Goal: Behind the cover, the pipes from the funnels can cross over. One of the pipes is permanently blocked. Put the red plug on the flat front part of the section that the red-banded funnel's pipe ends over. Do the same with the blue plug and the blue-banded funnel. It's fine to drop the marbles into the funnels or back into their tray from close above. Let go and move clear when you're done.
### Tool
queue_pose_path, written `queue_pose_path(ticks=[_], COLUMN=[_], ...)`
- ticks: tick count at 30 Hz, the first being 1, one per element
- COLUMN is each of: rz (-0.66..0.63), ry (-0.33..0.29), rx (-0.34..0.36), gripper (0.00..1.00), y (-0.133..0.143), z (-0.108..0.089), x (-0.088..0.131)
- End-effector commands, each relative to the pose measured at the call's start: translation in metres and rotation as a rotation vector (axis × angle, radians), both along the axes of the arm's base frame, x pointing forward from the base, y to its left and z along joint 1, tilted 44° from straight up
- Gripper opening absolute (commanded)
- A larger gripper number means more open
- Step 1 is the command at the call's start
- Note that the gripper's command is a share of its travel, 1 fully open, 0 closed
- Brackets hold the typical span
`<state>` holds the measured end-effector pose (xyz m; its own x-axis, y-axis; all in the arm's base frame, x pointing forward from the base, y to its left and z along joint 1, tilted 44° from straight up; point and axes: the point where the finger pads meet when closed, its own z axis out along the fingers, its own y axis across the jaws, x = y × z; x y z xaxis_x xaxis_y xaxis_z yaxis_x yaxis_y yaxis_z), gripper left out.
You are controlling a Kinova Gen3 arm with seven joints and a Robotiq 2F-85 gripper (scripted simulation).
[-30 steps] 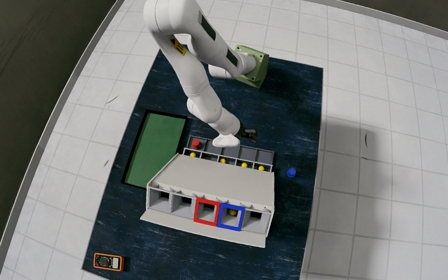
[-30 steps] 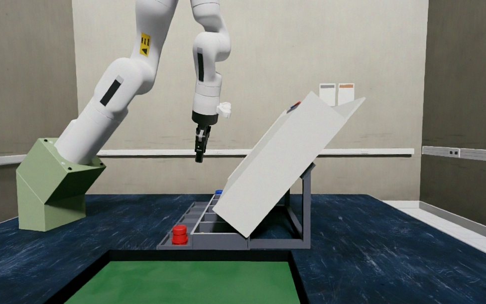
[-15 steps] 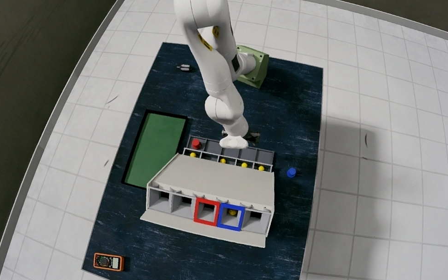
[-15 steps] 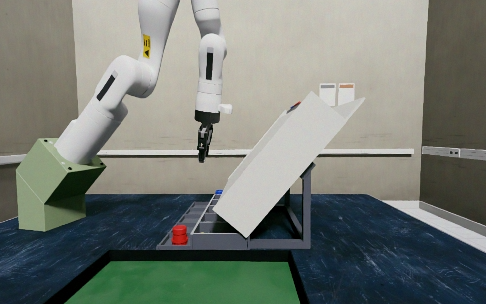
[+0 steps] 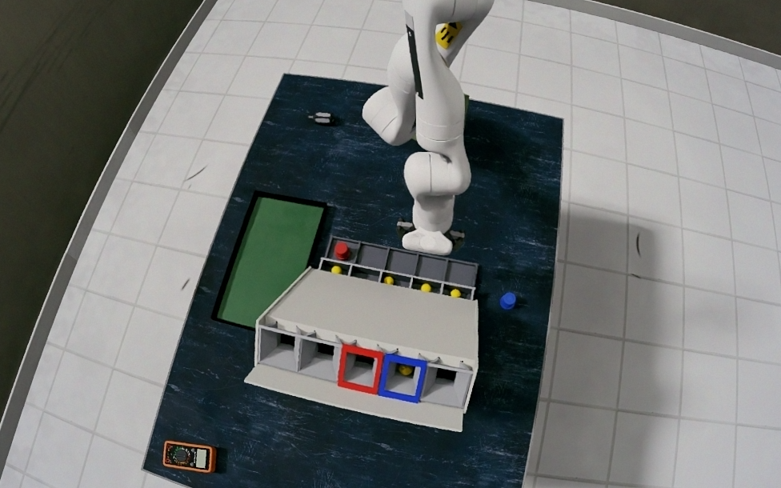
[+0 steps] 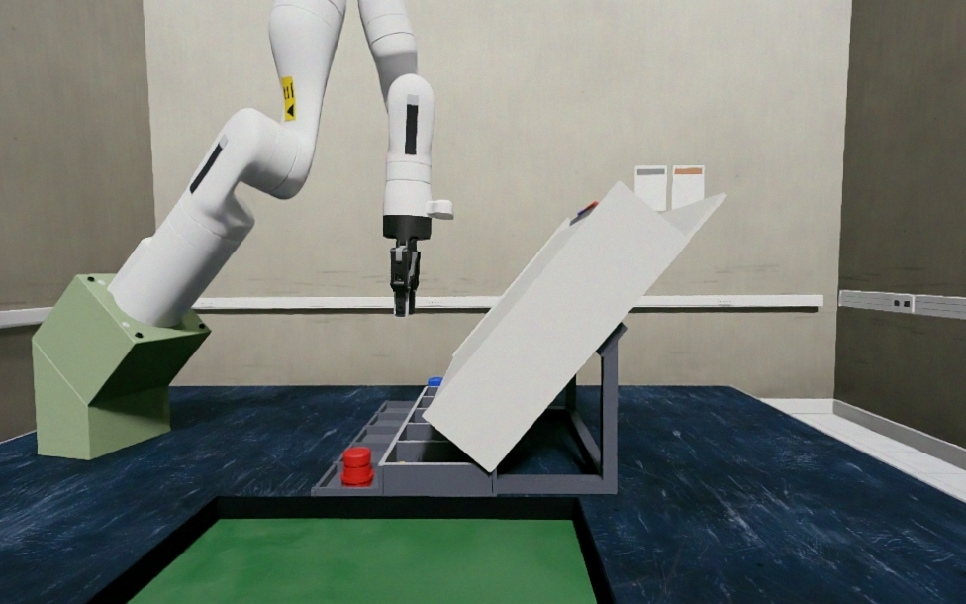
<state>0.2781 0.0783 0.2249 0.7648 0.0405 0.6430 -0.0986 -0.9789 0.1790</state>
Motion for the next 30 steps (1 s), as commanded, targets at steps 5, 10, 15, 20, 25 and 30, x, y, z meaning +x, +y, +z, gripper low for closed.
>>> queue_pose_path(ticks=[5,10,15,20,25,30], rz=[0.007,0.007,-0.01,-0.01,-0.01,0.013], ry=[-0.042,-0.042,-0.012,-0.012,-0.012,-0.008], rx=[0.005,0.005,-0.006,-0.006,-0.006,0.018], gripper=[0.7,0.7,0.7,0.7,0.7,0.7], y=[-0.002,-0.002,0.069,0.108,0.133,0.189], z=[0.001,0.001,-0.02,-0.032,-0.042,-0.059], x=[0.0,0.0,0.027,0.04,0.052,0.072])
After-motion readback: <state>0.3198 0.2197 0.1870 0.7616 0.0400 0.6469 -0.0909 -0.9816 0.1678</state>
